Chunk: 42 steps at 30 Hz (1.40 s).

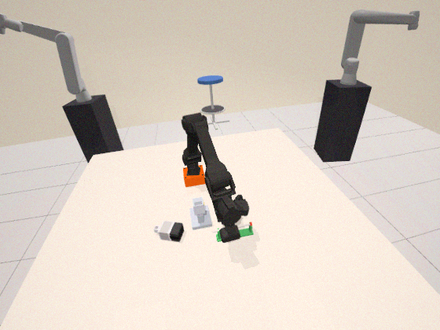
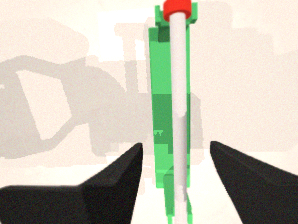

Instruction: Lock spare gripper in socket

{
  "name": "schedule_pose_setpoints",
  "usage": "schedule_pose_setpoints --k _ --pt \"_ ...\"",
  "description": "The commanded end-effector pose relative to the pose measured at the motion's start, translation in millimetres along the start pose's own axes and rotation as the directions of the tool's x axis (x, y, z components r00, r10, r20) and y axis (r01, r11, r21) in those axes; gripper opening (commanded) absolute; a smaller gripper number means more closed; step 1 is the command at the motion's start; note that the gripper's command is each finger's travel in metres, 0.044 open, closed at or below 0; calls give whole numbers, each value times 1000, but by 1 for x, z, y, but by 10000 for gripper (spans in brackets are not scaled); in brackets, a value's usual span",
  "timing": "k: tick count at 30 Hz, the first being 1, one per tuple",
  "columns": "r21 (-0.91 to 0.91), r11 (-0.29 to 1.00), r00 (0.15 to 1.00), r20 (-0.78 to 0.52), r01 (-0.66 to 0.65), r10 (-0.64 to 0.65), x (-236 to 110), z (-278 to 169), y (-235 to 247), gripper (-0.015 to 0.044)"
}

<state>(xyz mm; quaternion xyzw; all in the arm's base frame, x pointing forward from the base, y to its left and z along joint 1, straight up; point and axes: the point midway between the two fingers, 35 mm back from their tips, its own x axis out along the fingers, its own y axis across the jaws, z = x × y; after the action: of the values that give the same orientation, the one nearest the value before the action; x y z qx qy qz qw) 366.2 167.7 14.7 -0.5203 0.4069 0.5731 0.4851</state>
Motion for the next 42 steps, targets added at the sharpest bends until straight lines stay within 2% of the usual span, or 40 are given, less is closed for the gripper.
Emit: schedule_pose_setpoints --k 1,5,36,37,42 --pt "0 1000 1000 0 1 -1 -3 0 0 341" --pt "1 1000 1000 -1 -7 7 -15 2 2 440" --pt "5 999 999 -7 -40 40 -96 9 11 440" --pt "5 999 999 -8 -41 41 -88 8 12 440" --pt "5 999 999 -8 -40 41 -101 10 10 440"
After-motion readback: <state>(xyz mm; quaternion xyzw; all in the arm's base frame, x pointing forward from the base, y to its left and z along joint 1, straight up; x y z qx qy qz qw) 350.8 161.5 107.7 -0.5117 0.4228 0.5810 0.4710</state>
